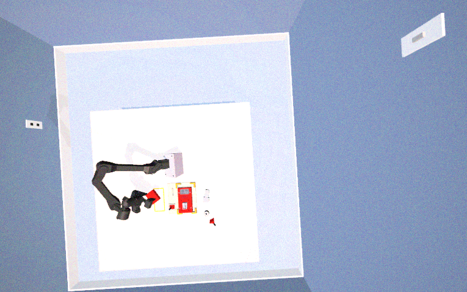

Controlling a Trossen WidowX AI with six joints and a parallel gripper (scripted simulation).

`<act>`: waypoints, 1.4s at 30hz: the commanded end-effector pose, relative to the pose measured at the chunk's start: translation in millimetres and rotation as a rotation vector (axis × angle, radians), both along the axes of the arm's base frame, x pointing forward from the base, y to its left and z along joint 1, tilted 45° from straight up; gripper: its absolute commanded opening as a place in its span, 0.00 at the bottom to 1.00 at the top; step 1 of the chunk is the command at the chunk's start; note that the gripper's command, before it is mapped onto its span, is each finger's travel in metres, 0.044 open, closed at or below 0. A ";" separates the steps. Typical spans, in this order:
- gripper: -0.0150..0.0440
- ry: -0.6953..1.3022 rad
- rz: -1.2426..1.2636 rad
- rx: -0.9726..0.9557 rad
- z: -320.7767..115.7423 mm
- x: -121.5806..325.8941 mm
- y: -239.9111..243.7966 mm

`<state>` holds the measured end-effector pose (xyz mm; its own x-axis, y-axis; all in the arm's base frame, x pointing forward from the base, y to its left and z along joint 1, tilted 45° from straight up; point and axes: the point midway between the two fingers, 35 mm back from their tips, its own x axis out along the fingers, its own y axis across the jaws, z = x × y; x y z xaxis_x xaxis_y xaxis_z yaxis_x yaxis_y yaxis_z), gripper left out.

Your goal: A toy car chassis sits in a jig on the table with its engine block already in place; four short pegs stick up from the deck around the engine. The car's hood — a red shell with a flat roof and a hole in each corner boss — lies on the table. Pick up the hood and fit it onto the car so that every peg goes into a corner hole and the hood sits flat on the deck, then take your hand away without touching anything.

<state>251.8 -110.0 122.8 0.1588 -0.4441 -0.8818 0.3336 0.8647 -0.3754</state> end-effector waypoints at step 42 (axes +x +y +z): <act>1.00 0.626 0.718 -0.395 4.1 25.7 -0.3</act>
